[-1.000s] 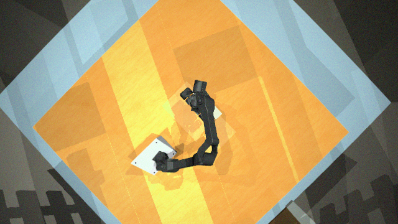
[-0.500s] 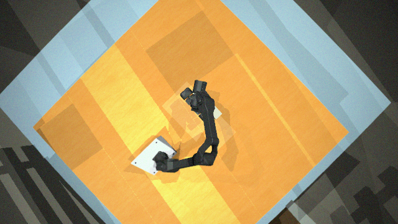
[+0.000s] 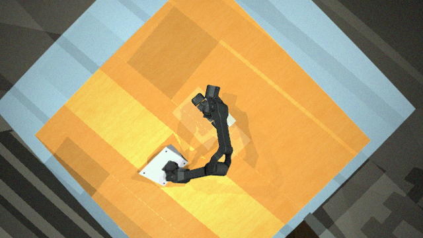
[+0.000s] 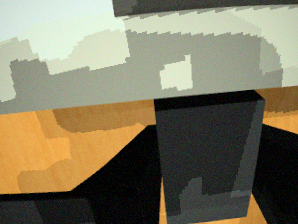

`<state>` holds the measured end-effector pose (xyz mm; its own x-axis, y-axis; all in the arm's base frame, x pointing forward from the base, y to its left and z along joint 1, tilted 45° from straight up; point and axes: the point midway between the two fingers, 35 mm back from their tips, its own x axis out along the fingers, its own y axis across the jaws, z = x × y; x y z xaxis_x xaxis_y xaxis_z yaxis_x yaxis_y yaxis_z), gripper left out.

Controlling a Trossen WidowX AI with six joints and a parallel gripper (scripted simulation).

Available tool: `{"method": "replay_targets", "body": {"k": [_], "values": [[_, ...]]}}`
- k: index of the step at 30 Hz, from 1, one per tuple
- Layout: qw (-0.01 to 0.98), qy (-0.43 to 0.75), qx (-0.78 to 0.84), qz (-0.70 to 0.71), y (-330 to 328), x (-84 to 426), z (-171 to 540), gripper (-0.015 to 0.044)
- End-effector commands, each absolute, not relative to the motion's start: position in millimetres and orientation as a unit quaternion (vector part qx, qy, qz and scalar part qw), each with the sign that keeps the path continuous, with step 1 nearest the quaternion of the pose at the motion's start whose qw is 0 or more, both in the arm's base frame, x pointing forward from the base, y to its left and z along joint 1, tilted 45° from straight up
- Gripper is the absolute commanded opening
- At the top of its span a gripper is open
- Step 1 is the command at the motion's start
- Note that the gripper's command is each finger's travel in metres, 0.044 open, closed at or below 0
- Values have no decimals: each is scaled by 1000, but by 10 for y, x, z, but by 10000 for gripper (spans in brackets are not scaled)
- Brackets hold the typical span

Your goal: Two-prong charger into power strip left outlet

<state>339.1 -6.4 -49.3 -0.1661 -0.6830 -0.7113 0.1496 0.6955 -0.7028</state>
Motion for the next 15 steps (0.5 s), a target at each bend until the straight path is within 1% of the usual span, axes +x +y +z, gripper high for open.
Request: {"method": "replay_targets", "body": {"k": [1,15], "values": [[622,679,-194,-337,-66,3465,-482,0],[622,679,-194,-338,-66,3521,-469,0]]}}
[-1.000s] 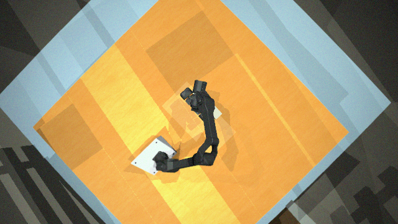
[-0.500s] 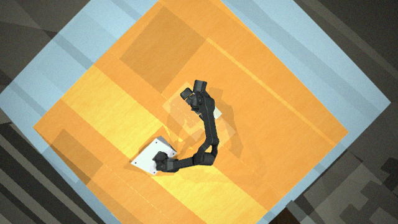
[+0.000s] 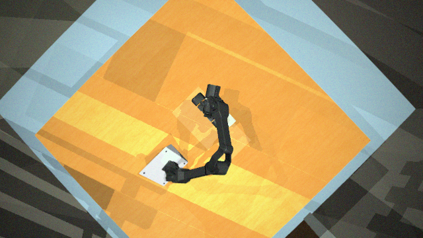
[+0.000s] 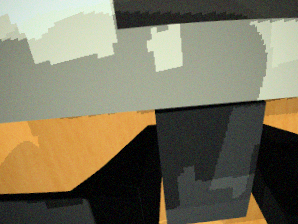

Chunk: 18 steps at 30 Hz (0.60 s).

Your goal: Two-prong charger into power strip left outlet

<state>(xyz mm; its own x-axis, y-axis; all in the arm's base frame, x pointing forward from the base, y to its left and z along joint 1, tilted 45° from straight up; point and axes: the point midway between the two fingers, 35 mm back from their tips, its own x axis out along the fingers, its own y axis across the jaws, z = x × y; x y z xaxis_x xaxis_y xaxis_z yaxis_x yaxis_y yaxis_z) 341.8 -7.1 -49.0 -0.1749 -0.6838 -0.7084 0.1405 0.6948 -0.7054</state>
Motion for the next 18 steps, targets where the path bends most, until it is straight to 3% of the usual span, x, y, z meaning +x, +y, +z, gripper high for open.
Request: {"method": "replay_targets", "body": {"k": [1,18], "values": [[622,679,-194,-338,-66,3525,-468,0],[622,679,-194,-338,-62,3590,-446,0]]}}
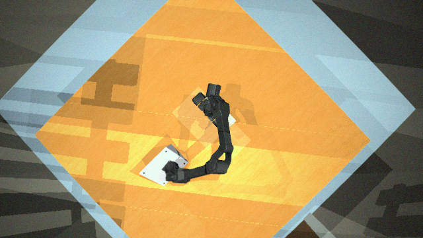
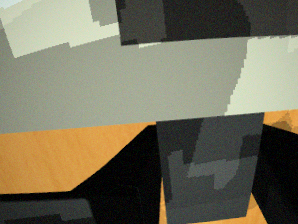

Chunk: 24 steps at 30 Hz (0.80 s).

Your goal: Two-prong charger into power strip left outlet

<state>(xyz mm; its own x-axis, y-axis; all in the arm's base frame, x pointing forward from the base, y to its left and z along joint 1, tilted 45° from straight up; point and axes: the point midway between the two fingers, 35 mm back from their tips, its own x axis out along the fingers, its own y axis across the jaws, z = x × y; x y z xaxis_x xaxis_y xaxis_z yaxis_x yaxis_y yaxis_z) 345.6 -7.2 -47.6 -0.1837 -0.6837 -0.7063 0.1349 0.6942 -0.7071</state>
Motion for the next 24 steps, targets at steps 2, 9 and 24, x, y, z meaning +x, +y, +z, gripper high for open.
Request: {"method": "replay_targets", "body": {"k": [2,9,24], "values": [[622,679,-194,-338,-62,3598,-444,0],[622,679,-194,-338,-61,3594,-443,0],[622,679,-194,-338,-60,3575,-444,0]]}}
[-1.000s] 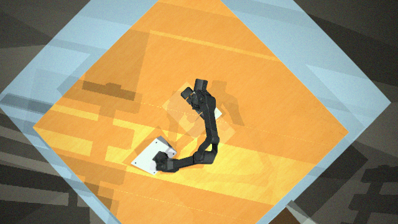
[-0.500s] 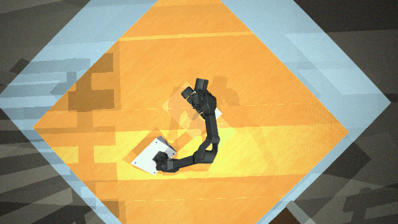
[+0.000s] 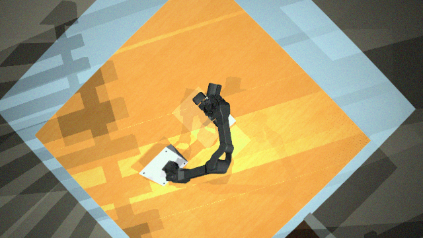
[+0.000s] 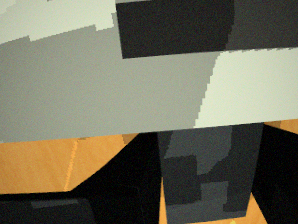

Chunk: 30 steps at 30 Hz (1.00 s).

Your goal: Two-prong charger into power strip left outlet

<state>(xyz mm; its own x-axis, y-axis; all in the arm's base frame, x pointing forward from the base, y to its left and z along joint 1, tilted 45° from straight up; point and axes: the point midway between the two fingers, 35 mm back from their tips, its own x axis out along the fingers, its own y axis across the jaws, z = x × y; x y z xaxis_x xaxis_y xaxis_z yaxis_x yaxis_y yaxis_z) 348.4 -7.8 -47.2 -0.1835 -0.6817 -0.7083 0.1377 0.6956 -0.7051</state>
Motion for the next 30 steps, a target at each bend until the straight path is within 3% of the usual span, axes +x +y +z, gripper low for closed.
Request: {"method": "replay_targets", "body": {"k": [1,30], "values": [[622,679,-194,-338,-60,3573,-444,0],[622,679,-194,-338,-77,3552,-463,0]]}}
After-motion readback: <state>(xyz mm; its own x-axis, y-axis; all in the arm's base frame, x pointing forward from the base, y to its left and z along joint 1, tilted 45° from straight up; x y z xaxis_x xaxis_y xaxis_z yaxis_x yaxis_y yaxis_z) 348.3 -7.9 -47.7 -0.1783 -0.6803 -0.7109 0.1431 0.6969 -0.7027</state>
